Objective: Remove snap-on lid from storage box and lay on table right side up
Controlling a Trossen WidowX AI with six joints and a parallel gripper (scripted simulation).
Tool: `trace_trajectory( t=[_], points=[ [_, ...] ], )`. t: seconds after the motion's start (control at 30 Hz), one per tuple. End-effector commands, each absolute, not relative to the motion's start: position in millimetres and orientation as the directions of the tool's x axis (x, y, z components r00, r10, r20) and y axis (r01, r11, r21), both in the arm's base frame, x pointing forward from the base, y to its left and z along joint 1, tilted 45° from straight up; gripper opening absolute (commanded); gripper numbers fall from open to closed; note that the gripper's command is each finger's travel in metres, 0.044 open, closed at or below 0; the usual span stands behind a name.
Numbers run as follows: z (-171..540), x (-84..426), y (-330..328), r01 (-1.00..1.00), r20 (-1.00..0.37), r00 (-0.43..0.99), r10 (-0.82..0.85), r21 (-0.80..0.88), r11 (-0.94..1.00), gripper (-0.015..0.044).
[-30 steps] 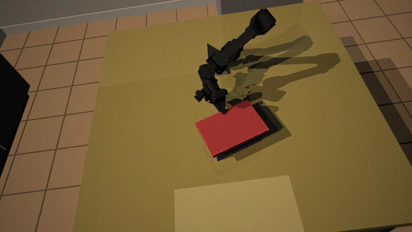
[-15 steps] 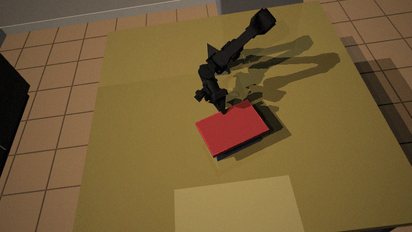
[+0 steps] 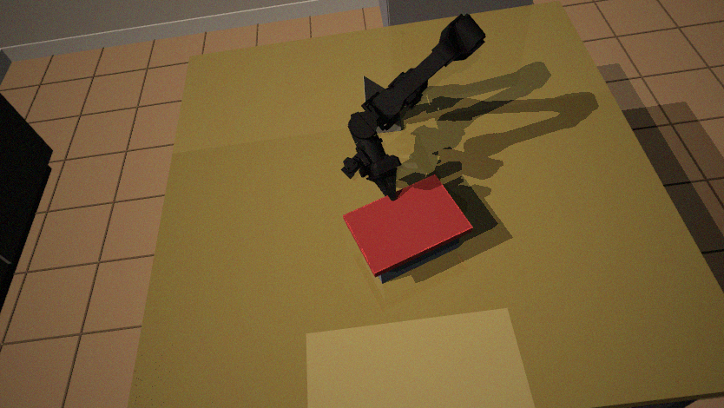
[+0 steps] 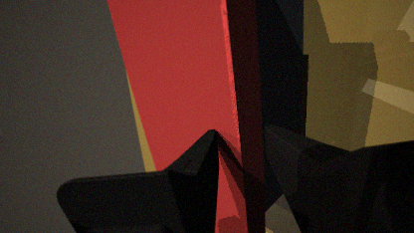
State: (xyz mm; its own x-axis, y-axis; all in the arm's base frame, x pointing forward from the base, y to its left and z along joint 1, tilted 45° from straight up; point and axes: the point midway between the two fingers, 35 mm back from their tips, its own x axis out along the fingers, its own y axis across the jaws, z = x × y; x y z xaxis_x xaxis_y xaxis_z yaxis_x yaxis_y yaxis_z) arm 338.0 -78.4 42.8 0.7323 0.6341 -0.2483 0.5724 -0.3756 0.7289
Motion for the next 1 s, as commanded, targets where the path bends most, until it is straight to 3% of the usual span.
trace_trajectory(
  t=[0.0,0.97],
  points=[
    [46.7,337.0,-83.4,0.561,-0.237,0.739,0.63,0.735,-0.381,0.0],
    [50.8,336.0,-87.5,0.561,-0.238,0.739,0.63,0.735,-0.38,0.0]
  ],
)
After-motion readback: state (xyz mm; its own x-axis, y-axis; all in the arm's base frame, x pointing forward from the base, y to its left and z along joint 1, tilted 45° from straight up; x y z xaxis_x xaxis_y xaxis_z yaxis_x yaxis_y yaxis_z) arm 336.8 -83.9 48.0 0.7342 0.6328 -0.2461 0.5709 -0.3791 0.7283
